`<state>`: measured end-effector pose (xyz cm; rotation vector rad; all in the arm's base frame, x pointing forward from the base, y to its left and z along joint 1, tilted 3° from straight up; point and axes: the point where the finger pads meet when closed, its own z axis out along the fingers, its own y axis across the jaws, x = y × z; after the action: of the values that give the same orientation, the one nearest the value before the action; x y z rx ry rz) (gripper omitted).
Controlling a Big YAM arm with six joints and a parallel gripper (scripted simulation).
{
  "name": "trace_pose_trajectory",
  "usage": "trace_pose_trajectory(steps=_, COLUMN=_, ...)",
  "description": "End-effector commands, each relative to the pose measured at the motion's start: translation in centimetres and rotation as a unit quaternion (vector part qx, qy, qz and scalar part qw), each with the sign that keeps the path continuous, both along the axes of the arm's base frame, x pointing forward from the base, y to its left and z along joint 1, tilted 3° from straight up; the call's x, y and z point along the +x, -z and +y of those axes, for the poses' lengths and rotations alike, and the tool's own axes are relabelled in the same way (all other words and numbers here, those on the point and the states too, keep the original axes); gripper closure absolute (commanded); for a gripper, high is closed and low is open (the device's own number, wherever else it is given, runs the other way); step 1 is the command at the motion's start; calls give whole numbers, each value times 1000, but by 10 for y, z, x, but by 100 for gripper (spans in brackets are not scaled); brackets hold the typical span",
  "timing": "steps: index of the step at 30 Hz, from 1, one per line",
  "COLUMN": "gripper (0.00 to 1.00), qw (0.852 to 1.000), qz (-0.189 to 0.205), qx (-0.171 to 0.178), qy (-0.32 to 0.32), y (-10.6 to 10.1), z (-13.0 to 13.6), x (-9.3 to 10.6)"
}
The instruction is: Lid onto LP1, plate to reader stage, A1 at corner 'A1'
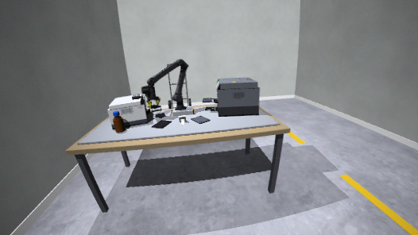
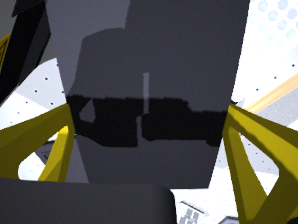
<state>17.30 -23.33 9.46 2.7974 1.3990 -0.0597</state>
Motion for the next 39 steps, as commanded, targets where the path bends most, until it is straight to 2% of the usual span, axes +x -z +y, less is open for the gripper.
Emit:
trace_pose_trajectory(steps=1, gripper=15, qw=1000, qz=-8, qx=-8, qy=-29, y=-9, z=-11, x=21)
trace_pose_trajectory(steps=7, gripper=15, qw=998, qz=-17, qx=-24, qy=-54, y=-18, z=-22, x=18)
trace_pose_trajectory(steps=13, gripper=15, qw=995, qz=-18, qx=-19, qy=-97, y=-14, z=-12, x=46)
trace_pose_trajectory(steps=16, gripper=15, qw=994, qz=-11, qx=-15, qy=-111, y=-11, z=-13, x=37)
trace_pose_trajectory(steps=20, gripper=15, qw=993, qz=-9, qx=-12, qy=-117, y=-11, z=-10, x=35)
trace_pose_trajectory(steps=25, gripper=15, qw=988, qz=-9, qx=-9, qy=-154, y=-8, z=0, x=56)
trace_pose_trajectory(steps=32, gripper=15, qw=981, qz=-18, qx=-22, qy=-191, y=-17, z=-11, x=52)
trace_pose_trajectory(steps=35, gripper=15, qw=980, qz=-21, qx=-24, qy=-198, y=-18, z=-9, x=56)
trace_pose_trajectory(steps=39, gripper=15, qw=975, qz=-14, qx=-20, qy=-221, y=-13, z=0, x=73)
